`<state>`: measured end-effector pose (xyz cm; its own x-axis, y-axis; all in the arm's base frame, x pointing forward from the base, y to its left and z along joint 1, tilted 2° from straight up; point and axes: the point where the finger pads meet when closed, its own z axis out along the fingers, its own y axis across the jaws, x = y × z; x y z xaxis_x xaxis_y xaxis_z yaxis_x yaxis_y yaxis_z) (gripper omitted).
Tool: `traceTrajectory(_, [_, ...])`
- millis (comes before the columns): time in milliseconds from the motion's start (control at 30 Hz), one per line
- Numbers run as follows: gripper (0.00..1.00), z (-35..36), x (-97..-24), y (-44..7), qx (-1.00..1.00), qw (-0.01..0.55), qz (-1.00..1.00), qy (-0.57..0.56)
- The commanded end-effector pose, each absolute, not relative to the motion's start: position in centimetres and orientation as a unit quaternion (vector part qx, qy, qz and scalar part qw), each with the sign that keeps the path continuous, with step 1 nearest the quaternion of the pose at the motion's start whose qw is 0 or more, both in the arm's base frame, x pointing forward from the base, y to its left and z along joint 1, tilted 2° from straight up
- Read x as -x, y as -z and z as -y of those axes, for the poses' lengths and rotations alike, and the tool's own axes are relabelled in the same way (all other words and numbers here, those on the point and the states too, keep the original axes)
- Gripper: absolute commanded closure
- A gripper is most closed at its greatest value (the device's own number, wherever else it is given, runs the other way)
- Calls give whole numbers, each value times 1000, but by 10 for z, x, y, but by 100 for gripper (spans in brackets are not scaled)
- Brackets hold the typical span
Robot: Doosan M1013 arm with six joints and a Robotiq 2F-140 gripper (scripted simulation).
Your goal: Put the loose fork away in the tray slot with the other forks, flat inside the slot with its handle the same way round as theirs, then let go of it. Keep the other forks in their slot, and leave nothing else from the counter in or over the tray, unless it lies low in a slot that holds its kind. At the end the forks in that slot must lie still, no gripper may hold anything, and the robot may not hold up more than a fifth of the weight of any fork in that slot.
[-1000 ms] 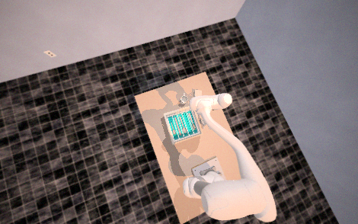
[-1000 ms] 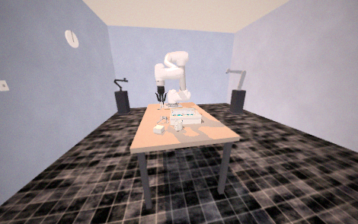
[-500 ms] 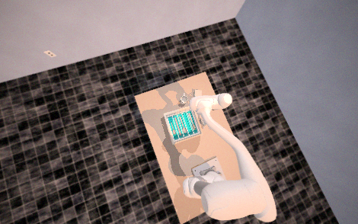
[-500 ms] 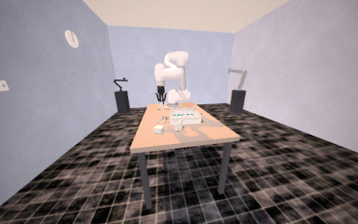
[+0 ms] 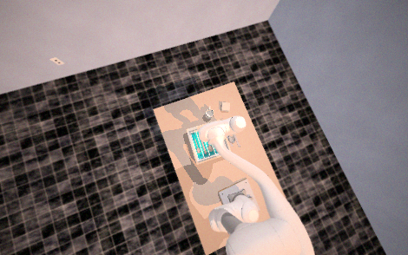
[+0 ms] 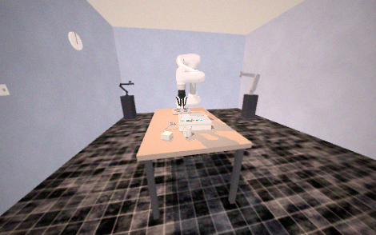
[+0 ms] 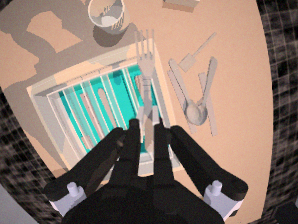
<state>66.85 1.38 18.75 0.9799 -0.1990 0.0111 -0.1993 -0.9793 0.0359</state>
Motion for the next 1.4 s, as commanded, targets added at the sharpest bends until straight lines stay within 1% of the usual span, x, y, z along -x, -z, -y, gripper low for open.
traceTrajectory(0, [96, -27, -667, -188, -995, 20, 101, -5])
traceTrajectory(300, [96, -27, -667, -188, -994, 20, 103, -5])
traceTrajectory(533, [96, -27, -668, -188, -990, 20, 142, -5])
traceTrajectory(733, [96, -27, -668, -188, -960, 19, 279, -8])
traceTrajectory(1000, [96, -27, -668, -188, -872, 12, 489, -11])
traceTrajectory(1067, [96, -27, -668, -188, -872, 12, 489, -11])
traceTrajectory(1100, [96, -27, -668, -188, -832, 11, 554, -11])
traceTrajectory(1367, [96, -27, -668, -188, -705, 0, 709, -9])
